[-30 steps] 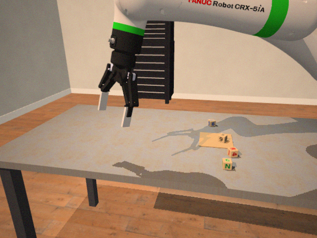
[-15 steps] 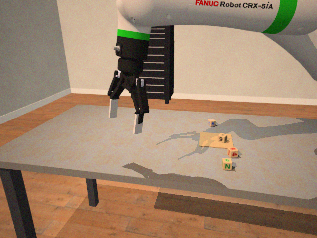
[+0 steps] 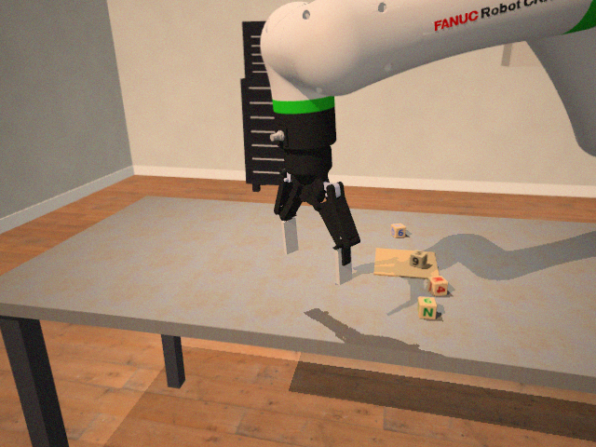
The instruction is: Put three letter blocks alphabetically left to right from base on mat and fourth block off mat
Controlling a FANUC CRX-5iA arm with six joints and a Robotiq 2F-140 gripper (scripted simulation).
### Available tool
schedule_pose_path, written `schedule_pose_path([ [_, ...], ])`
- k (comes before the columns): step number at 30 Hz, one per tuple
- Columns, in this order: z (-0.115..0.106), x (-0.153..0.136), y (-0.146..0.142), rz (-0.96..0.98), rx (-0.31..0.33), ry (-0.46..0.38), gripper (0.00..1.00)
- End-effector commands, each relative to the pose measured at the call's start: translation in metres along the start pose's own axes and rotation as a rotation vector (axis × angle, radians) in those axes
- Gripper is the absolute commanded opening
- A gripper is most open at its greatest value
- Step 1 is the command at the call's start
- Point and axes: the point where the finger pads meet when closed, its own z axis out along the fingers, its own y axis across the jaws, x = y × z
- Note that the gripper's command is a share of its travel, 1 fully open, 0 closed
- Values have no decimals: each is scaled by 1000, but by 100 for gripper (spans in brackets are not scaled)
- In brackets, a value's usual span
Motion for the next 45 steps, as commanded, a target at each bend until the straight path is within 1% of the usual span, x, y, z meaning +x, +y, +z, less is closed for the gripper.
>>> schedule_pose_path([
  [1,18,46,35,23,-3,67,100],
  [3,19,50,37,24,-4,73,100],
  [4,27,72,51,33,-7,111,100],
  [6,28,73,52,34,-7,112,100],
  [7,35,96,64,42,-8,148,100],
  [9,35,96,64,42,-8,148,100],
  [11,45,134,83,55,-8,206,100],
  [13,49,148,89,60,-7,227,100],
  [14,49,148,89,60,-7,227,100],
  [15,51,159,94,63,-6,243,100],
  [17,54,171,99,66,-5,259,100],
  [45,54,173,100,67,-4,262,100],
])
